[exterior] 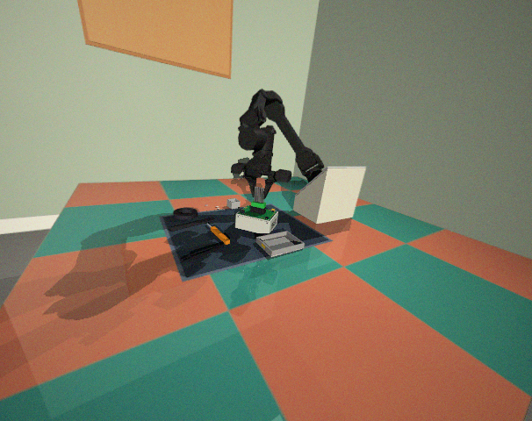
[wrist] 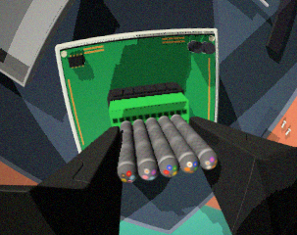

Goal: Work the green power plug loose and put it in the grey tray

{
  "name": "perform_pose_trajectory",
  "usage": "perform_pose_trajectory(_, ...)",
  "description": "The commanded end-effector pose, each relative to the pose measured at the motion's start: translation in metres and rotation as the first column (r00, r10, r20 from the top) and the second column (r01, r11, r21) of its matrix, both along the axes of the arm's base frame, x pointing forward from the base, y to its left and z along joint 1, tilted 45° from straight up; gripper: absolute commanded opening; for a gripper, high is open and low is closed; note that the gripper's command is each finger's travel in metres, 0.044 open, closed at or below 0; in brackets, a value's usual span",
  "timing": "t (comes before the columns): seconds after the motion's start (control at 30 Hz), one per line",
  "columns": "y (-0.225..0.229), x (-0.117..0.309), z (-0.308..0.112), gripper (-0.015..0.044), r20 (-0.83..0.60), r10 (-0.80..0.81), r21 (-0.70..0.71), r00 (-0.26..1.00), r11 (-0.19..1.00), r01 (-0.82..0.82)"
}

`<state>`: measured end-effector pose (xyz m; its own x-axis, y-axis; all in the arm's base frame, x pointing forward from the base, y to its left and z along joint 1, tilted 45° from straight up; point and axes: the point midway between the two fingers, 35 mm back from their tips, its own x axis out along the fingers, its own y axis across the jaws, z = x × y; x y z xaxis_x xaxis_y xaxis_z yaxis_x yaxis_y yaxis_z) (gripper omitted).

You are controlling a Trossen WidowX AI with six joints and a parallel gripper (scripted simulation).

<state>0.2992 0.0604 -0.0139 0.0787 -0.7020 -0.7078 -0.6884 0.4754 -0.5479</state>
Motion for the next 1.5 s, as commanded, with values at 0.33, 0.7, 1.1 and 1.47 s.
perform_pose_trajectory(0.33, 0.013, -0.003, 0.010, 0.0000, 0.013, 0.018, -0.021, 1.000, 1.000, -0.017)
perform_pose_trajectory(0.7, 0.011, 0.001, 0.014, 0.0000, -0.023, -0.013, 0.028, 1.000, 1.000, 0.014)
perform_pose_trajectory(1.1, 0.012, 0.001, 0.015, 0.0000, -0.027, -0.016, 0.033, 1.000, 0.999, 0.016)
perform_pose_trajectory(1.47, 0.021, -0.009, 0.009, 0.0000, 0.059, 0.062, -0.088, 0.996, 0.994, -0.056)
